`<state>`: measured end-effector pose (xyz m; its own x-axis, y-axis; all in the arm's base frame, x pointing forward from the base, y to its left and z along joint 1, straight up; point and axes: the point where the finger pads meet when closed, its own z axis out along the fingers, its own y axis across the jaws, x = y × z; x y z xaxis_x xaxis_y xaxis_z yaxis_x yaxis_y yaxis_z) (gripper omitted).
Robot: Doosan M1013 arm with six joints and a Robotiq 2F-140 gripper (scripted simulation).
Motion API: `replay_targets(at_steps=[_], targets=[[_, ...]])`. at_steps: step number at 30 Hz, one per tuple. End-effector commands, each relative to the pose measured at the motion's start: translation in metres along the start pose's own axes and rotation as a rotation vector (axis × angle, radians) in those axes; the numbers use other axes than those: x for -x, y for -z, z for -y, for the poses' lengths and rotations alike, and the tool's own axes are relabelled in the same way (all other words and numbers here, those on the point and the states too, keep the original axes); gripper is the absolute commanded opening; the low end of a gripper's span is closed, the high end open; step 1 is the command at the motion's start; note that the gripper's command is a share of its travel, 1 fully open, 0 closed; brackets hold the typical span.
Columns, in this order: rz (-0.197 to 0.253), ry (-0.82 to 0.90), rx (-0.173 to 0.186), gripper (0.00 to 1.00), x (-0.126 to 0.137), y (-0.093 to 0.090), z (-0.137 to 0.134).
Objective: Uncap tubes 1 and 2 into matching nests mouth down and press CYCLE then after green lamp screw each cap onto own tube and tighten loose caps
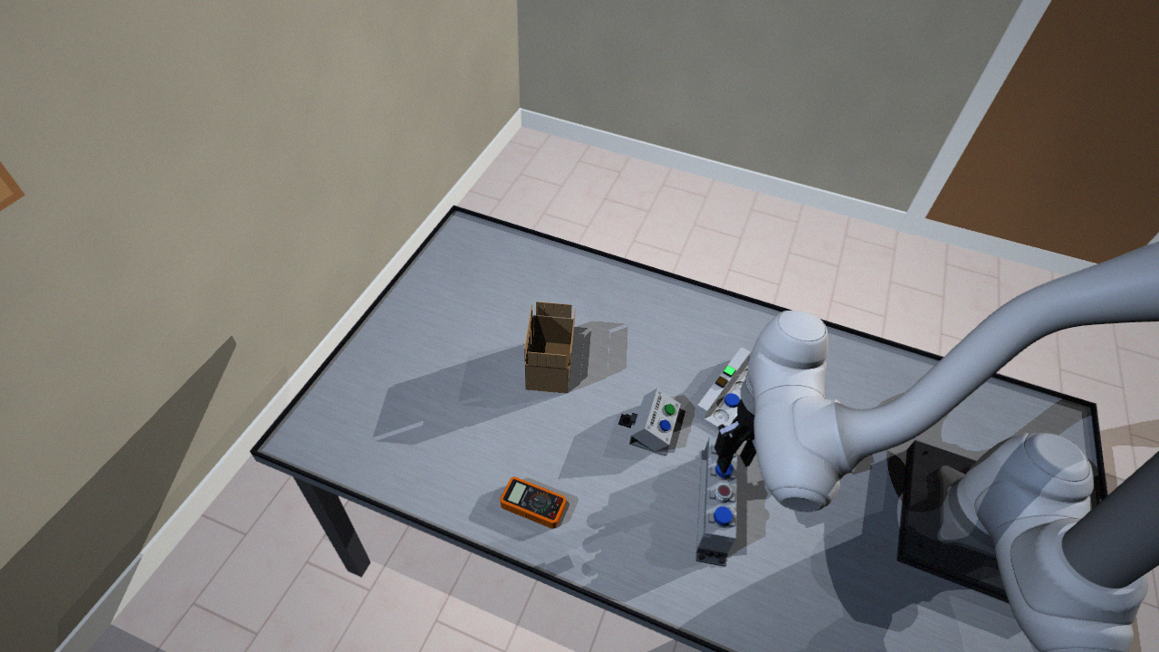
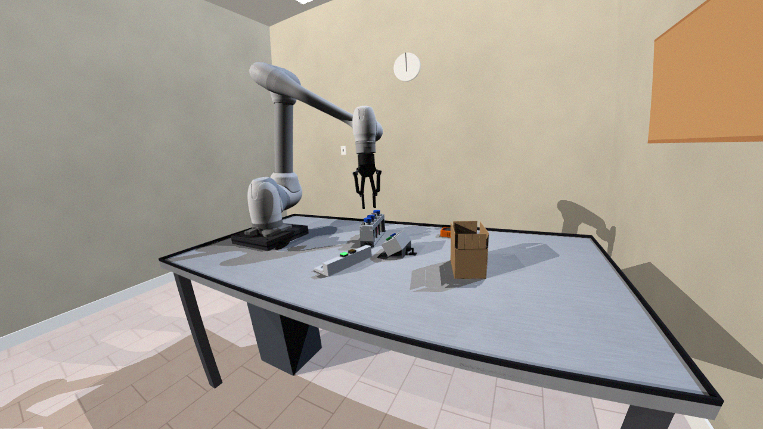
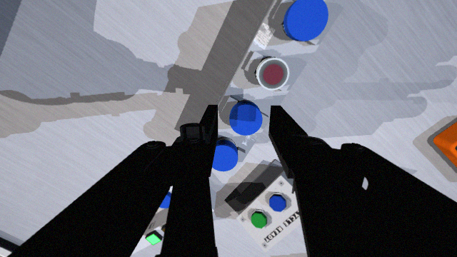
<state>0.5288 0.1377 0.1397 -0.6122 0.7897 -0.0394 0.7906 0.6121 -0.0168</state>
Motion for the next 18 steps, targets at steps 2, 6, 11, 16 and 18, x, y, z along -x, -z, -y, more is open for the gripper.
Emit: replay_targets(at_steps=[2,6,11,16,18], targets=[[-0.036,0.323,0.019,0.36,0.026,-0.001,0.016],[-0.035,0.418,0.021,0.36,0.033,-0.001,0.021],[-0.035,0.618,0.026,0.36,0.067,-0.003,0.043],[-0.035,0.618,0.026,0.36,0.097,-0.004,0.062],[-0.035,0.618,0.026,0.36,0.11,-0.005,0.071]])
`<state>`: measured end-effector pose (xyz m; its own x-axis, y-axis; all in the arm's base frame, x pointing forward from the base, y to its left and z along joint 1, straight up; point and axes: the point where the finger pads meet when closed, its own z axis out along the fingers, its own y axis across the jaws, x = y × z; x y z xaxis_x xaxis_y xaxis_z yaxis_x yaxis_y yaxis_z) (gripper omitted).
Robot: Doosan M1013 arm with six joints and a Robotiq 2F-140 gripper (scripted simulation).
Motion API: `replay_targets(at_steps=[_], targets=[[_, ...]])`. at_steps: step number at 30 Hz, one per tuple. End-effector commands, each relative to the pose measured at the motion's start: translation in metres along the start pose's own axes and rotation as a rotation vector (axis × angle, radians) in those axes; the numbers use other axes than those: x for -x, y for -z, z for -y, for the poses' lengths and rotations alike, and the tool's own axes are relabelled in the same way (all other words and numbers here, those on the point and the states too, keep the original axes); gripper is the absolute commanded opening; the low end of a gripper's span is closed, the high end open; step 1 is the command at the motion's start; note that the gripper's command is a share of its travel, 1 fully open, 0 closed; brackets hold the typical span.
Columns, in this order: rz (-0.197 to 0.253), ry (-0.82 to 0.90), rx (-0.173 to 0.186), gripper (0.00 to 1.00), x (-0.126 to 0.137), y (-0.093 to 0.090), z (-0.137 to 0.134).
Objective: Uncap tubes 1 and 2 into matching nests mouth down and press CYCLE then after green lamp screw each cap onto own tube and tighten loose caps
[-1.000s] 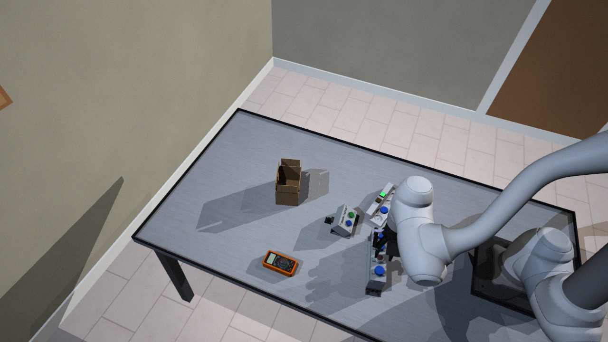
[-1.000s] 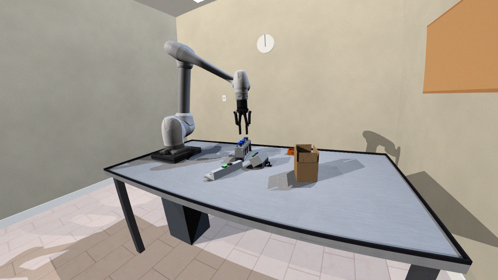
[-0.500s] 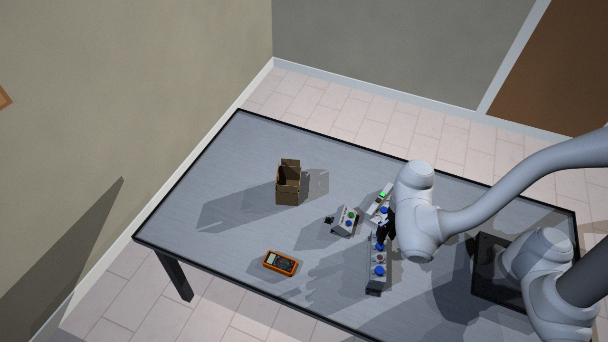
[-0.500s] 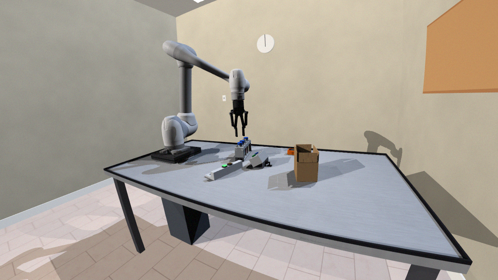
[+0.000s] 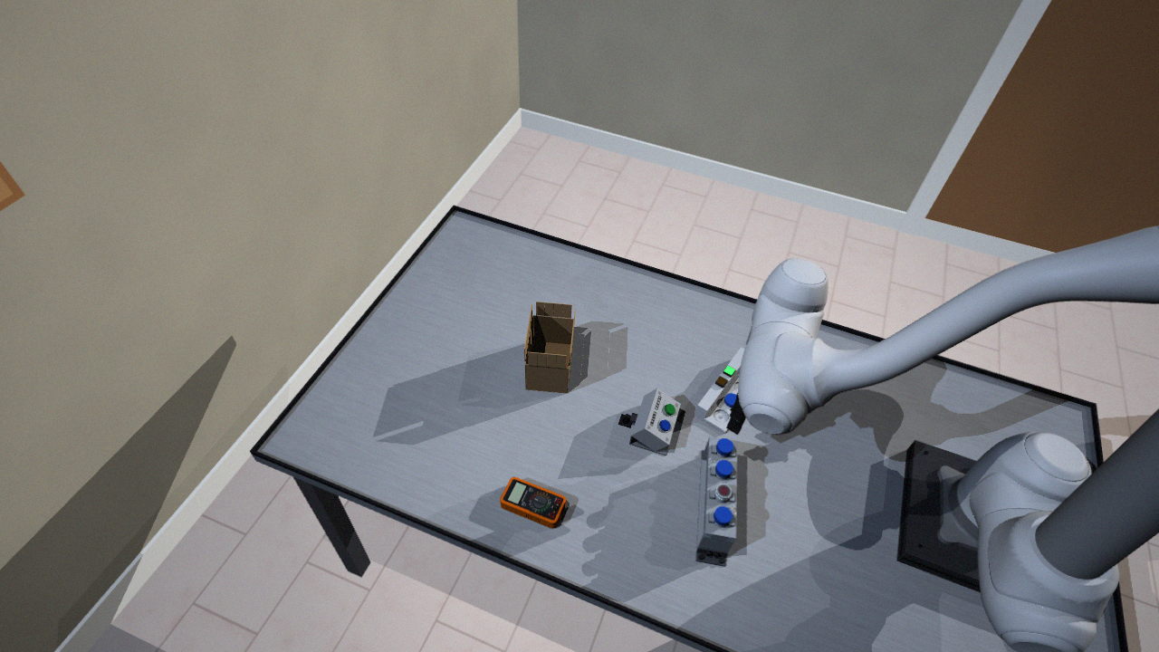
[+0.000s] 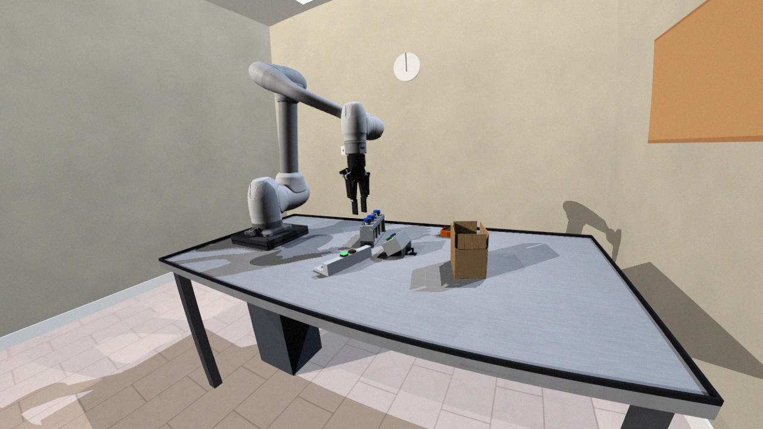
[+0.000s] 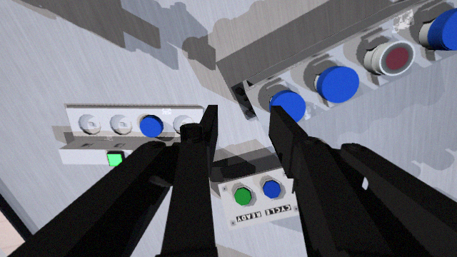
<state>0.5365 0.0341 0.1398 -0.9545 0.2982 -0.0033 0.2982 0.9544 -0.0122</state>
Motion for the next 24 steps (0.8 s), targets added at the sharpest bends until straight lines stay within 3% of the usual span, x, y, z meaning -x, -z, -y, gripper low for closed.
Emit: replay_targets(at_steps=[1,5,17,24], targets=[[-0.006,0.009,0.011,0.36,0.015,0.0,0.032],[-0.006,0.009,0.011,0.36,0.021,0.0,0.046],[-0.006,0.009,0.01,0.36,0.058,-0.001,0.138],[-0.006,0.009,0.01,0.36,0.059,-0.001,0.142]])
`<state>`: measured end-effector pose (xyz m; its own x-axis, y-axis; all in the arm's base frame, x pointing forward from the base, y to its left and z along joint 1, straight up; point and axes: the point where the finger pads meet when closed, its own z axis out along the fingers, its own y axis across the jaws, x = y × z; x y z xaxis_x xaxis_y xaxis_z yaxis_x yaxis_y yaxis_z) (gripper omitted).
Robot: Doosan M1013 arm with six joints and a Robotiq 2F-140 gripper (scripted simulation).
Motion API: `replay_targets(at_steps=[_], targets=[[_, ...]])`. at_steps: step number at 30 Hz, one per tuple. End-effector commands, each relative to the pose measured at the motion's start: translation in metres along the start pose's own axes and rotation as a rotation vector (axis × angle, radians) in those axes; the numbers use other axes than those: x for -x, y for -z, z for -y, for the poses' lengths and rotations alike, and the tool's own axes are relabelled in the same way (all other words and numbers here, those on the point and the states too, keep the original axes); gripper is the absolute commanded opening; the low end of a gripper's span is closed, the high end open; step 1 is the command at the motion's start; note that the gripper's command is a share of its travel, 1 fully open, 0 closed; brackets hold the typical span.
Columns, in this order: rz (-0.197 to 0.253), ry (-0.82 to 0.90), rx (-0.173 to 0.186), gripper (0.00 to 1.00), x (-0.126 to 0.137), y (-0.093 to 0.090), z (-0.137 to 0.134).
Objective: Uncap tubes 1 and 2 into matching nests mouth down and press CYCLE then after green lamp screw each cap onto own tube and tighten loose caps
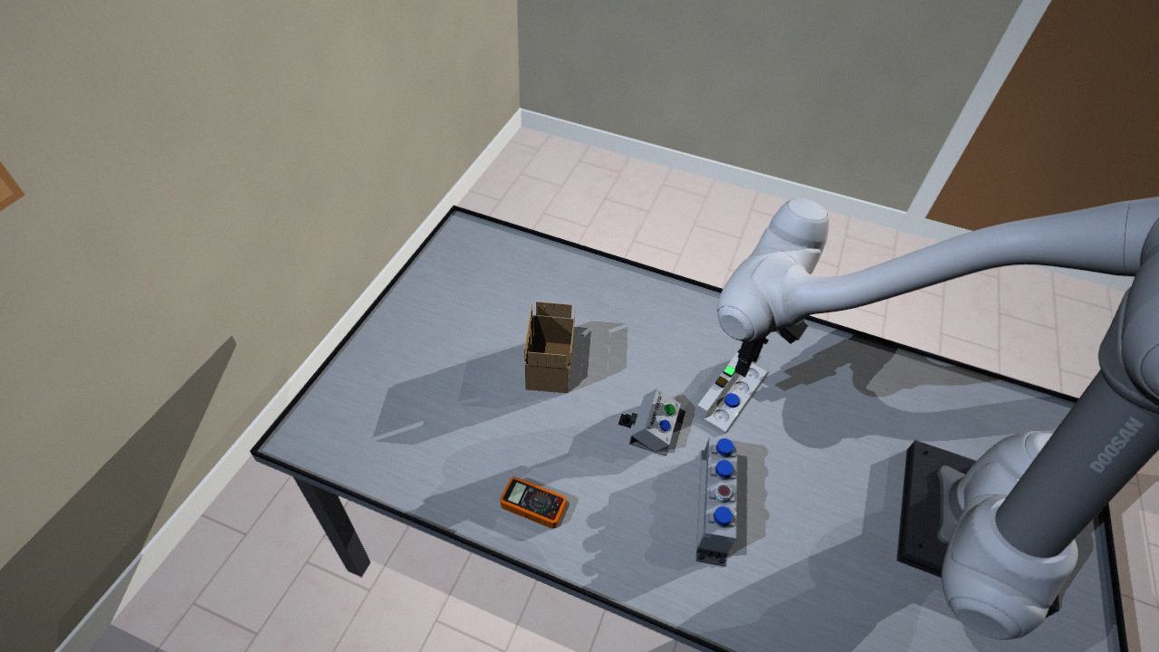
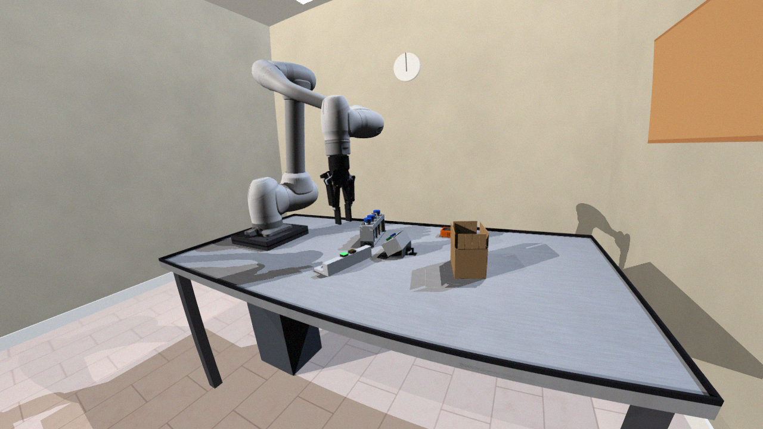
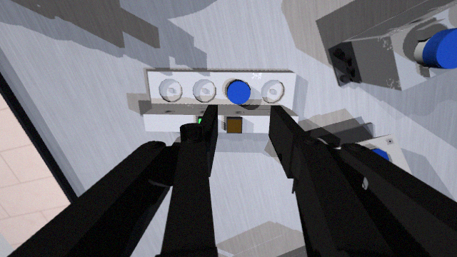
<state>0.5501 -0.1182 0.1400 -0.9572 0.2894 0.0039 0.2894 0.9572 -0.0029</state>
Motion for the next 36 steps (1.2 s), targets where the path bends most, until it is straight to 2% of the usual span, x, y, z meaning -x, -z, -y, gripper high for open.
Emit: replay_targets(at_steps=[1,13,15,29,36], targets=[[0.001,0.0,0.001,0.36,0.001,0.001,0.0],[0.001,0.0,0.001,0.36,0.001,-0.059,0.0],[0.001,0.0,0.001,0.36,0.001,-0.059,0.0],[0.001,0.0,0.001,0.36,0.001,-0.129,0.0],[0.001,0.0,0.001,0.36,0.001,-0.129,0.0]])
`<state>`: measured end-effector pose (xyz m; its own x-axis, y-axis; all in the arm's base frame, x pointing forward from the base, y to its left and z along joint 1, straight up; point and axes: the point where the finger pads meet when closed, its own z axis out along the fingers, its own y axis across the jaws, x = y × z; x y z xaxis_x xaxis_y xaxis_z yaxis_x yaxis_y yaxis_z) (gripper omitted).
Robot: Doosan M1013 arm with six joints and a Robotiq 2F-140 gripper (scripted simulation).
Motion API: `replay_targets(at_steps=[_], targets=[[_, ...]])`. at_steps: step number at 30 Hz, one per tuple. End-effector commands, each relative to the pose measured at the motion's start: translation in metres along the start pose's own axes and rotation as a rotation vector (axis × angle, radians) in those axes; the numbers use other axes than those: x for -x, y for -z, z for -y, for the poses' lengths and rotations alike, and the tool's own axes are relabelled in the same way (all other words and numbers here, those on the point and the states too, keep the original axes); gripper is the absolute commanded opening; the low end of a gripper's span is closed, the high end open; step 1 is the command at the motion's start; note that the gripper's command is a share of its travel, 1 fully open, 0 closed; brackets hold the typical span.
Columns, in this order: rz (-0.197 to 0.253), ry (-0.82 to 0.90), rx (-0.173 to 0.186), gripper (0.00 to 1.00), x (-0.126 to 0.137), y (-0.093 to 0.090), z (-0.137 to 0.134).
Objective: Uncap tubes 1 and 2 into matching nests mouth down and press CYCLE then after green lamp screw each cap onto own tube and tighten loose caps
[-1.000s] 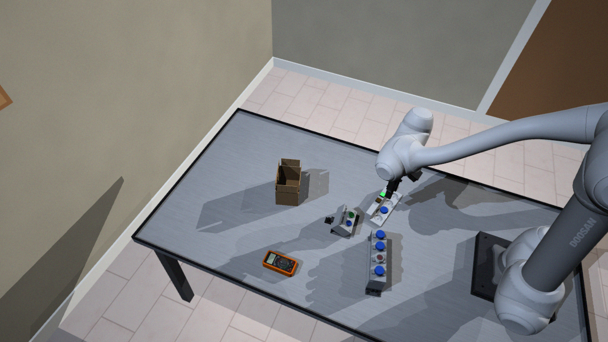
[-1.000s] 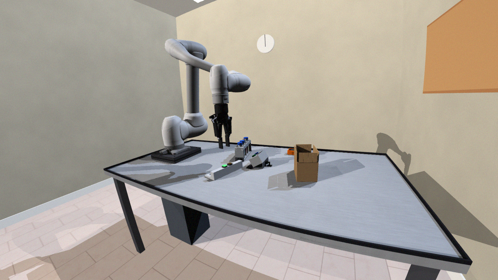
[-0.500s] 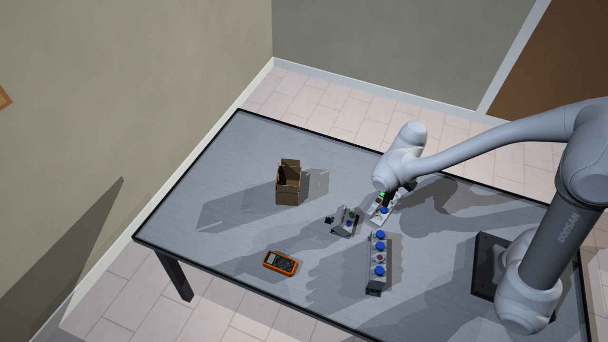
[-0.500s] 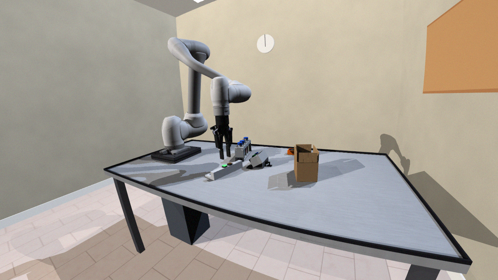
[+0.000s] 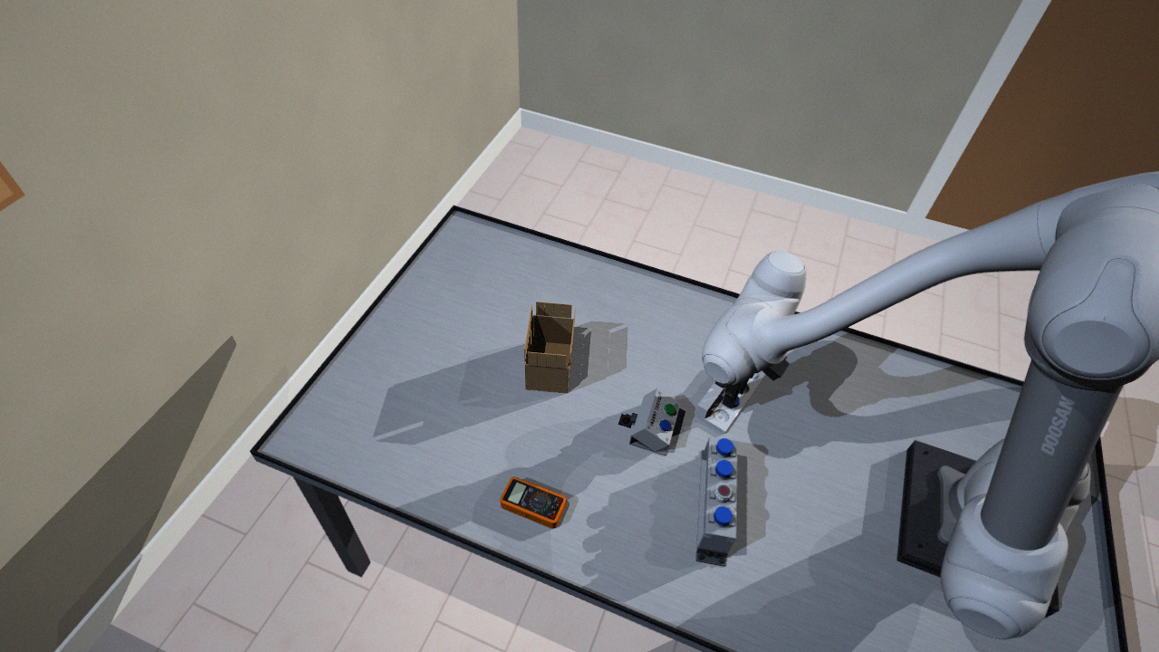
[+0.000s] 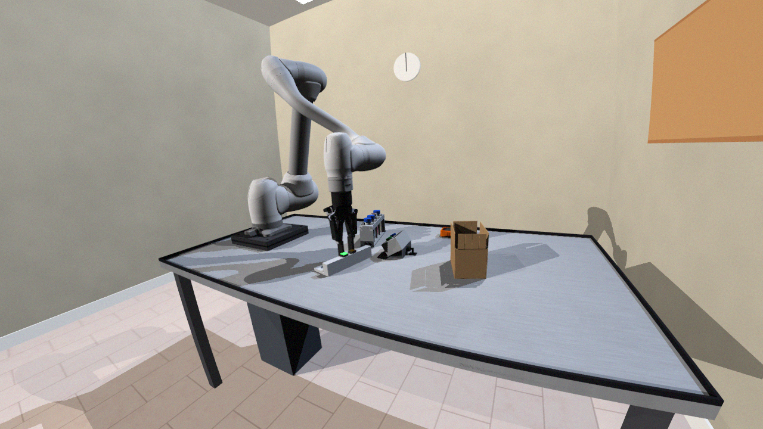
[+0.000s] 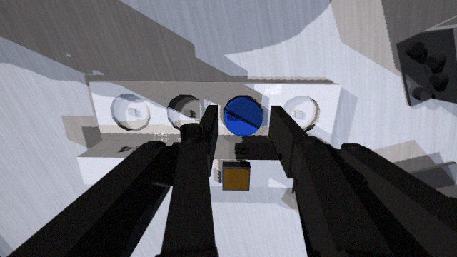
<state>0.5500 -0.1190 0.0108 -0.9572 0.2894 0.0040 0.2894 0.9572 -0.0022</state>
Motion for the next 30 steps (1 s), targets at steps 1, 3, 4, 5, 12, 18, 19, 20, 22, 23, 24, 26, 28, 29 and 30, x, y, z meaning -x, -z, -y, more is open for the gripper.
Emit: replay_targets(at_steps=[1,3,4,5,12,18,19,20,22,23,24,26,28,29,30], targets=[[0.001,0.0,0.0,0.36,0.0004,-0.0003,-0.0001],[0.001,0.0,0.0,0.36,0.0004,-0.0013,-0.0001],[0.001,0.0,0.0,0.36,0.0004,-0.0018,-0.0001],[0.001,0.0,0.0,0.36,0.0003,-0.0023,-0.0001],[0.001,0.0,0.0,0.36,0.0002,-0.0053,-0.0002],[0.001,0.0,0.0,0.36,0.0002,-0.0078,-0.0002],[0.001,0.0,0.0,0.36,0.0002,-0.0083,-0.0002],[0.001,0.0,0.0,0.36,0.0002,-0.0088,-0.0002],[0.001,0.0,0.0,0.36,0.0002,-0.0098,-0.0002],[0.001,0.0,0.0,0.36,0.0002,-0.0098,-0.0002],[0.001,0.0,0.0,0.36,0.0002,-0.0098,-0.0002],[0.001,0.0,0.0,0.36,0.0002,-0.0098,-0.0002],[0.001,0.0,0.0,0.3,0.0002,-0.0097,-0.0002],[0.001,0.0,0.0,0.3,0.0002,-0.0097,-0.0002],[0.001,0.0,0.0,0.3,0.0002,-0.0097,-0.0002]])
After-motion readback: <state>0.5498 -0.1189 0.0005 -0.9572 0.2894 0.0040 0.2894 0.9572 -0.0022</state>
